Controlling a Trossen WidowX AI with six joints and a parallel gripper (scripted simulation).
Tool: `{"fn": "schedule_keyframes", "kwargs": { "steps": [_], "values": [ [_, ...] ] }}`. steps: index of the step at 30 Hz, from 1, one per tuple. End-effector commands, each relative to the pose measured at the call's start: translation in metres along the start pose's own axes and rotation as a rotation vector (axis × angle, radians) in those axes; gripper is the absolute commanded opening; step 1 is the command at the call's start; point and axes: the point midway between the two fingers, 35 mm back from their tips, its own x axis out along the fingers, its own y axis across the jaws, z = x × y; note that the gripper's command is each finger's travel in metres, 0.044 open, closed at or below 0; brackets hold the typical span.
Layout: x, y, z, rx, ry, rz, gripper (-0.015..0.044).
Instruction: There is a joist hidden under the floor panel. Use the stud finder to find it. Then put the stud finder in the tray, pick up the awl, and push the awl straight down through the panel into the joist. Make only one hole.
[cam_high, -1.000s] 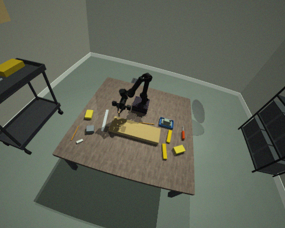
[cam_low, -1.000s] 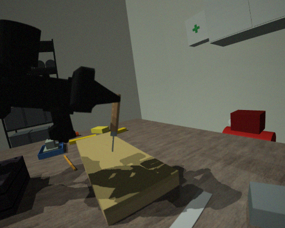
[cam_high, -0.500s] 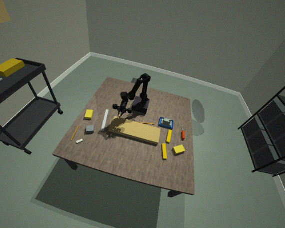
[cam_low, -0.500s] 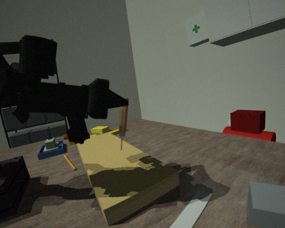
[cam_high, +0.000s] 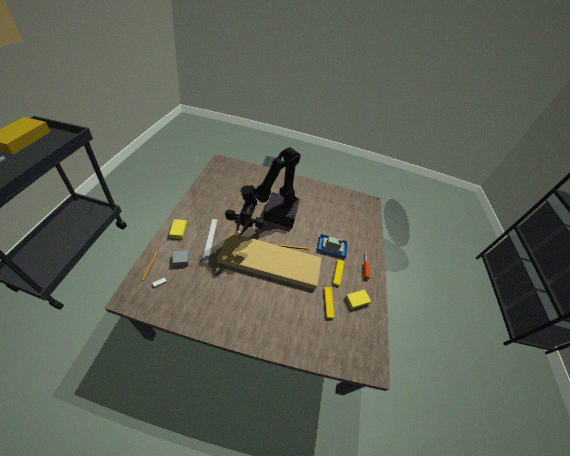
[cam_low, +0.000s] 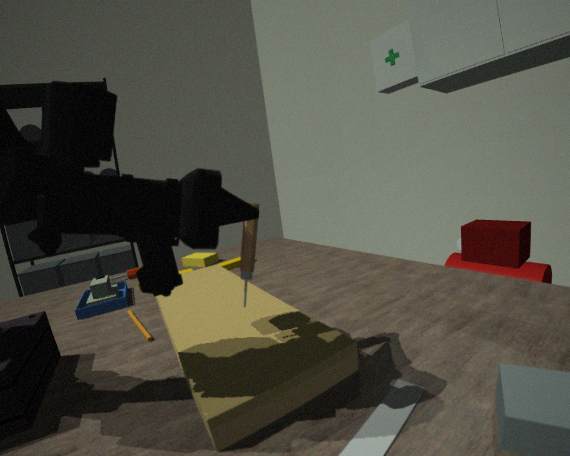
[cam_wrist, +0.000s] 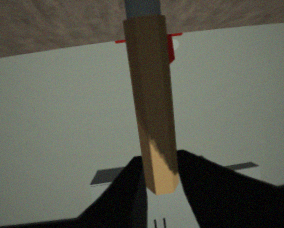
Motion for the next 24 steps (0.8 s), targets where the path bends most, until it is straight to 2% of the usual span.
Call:
{"fn": "schedule_keyframes", "kwargs": {
  "steps": [1,24],
  "values": [
    [0.001,0.001,0.002,0.002,0.002,0.004,0.0],
    [0.004,0.001,0.016,0.002,0.002,0.004,0.0]
  ]
}}
